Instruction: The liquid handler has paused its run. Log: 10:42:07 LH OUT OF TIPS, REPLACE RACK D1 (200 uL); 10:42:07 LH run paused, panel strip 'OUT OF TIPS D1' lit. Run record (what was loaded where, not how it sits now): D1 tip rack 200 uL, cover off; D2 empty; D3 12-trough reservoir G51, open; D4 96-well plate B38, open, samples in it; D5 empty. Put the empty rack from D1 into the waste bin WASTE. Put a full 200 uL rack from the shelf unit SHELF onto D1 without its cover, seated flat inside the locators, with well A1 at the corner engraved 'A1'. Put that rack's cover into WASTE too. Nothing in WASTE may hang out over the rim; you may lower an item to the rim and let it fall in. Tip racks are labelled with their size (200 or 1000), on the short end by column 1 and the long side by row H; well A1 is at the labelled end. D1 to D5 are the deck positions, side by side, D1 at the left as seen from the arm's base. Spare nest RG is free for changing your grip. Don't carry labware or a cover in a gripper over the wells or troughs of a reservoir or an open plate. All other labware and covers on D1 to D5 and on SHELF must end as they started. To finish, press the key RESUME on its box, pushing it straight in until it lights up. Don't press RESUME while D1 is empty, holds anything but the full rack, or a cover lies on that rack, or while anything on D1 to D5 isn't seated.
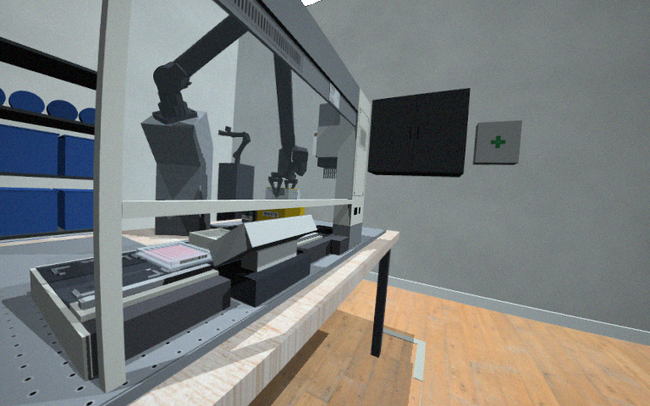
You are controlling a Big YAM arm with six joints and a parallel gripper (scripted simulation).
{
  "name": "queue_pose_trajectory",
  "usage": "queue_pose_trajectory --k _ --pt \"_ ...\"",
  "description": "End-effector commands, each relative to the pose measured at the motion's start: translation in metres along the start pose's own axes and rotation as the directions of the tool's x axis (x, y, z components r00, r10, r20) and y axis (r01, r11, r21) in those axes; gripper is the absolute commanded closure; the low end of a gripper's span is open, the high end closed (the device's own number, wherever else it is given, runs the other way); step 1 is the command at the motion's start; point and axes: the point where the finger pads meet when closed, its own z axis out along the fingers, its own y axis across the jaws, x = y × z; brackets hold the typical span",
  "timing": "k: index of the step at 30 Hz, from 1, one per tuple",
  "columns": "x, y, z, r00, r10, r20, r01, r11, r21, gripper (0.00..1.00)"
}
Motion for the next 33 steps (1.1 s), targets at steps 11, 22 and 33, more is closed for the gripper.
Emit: queue_pose_trajectory --k 11,22,33 --pt "-0.0071 0.0063 -0.0051 1.0 0.003 0.019 -0.003 1.0 -0.016 1.0" --pt "-0.0064 0.0058 -0.005 1.0 0.003 0.019 -0.003 1.0 -0.016 1.0" --pt "-0.006 0.0054 -0.005 1.0 0.003 0.019 -0.003 1.0 -0.016 1.0"
